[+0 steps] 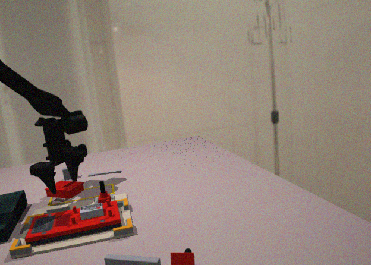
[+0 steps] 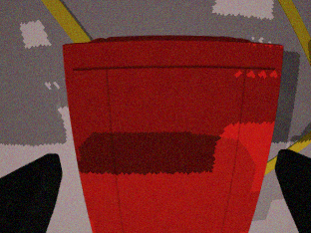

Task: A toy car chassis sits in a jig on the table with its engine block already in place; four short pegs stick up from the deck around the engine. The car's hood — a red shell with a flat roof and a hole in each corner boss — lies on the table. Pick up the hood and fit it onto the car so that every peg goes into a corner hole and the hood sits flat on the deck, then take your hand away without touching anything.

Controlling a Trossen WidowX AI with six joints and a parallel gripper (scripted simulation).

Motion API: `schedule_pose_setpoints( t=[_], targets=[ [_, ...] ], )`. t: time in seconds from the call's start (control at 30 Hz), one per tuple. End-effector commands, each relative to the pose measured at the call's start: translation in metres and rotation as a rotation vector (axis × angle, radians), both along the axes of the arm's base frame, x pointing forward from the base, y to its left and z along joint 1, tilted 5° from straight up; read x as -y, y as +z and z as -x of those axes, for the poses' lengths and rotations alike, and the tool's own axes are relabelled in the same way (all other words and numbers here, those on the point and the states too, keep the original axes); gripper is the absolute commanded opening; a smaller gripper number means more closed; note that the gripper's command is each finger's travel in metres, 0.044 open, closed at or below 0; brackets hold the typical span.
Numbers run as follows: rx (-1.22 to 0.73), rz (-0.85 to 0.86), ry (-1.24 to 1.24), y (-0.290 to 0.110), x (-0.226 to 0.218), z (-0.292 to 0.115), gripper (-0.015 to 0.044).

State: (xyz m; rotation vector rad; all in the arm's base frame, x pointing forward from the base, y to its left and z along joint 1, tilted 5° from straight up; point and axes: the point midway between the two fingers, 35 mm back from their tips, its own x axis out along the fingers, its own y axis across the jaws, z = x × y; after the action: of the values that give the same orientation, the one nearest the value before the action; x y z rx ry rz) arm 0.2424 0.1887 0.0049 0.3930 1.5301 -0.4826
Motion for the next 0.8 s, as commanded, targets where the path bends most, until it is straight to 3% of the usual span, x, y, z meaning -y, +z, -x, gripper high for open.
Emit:
schedule_pose_setpoints(
  t=[0.0, 0.47, 0.6, 0.77],
  targets=[
    [-0.005, -0.003, 0.003, -0.0031, 0.0001, 0.0012, 0.044],
    [-0.005, -0.003, 0.003, -0.01, 0.0007, 0.0015, 0.044],
    [0.0, 0.0, -0.001, -0.0075, 0.0005, 0.0003, 0.0335],
    [0.0, 0.0, -0.001, -0.0075, 0.0005, 0.0003, 0.0302]
  ],
)
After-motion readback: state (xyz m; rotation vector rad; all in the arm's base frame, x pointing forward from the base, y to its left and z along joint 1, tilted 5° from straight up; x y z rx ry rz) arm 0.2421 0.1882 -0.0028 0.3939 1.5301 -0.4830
